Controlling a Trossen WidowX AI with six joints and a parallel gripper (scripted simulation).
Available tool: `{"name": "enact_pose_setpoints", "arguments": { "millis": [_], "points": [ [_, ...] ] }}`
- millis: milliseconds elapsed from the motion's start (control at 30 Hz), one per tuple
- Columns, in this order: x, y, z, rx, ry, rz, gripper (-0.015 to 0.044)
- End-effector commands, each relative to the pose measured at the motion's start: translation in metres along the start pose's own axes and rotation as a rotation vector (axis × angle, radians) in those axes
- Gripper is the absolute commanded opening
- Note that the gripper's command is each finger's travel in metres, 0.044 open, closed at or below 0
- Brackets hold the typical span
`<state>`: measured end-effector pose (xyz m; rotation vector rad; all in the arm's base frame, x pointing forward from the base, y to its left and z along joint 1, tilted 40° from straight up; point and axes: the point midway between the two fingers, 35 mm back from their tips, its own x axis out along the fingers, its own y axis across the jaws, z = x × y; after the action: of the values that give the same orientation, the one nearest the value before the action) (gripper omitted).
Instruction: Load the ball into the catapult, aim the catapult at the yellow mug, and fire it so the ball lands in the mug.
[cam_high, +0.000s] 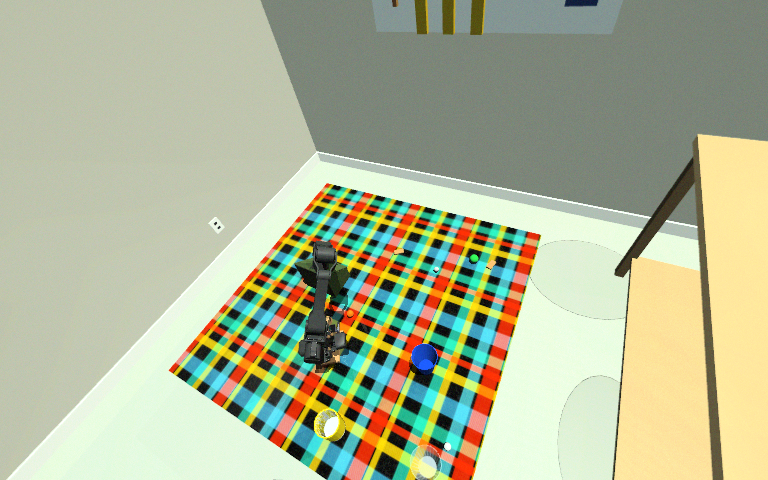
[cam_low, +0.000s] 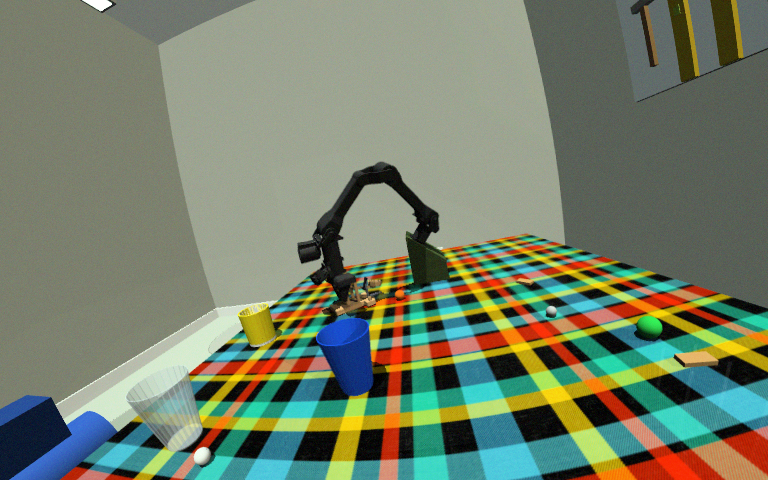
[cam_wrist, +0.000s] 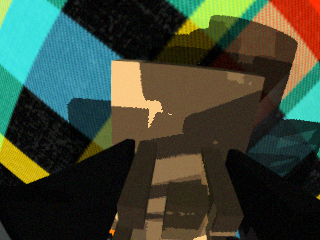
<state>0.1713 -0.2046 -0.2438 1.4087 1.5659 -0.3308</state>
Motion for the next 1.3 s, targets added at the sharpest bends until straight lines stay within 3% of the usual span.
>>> {"name": "enact_pose_setpoints", "arguments": {
  "millis": [0,100,233,1267],
  "points": [
    [0.000,0.000,0.000,0.000,-0.001,-0.002,0.0125],
    [-0.003,0.000,0.000,0.000,-0.001,-0.002,0.0085],
    [-0.048,-0.001,0.001,0.001,-0.001,-0.002,0.0000],
    [-0.009,0.001,0.001,0.002,0.003,0.002,0.0000]
  ]
}}
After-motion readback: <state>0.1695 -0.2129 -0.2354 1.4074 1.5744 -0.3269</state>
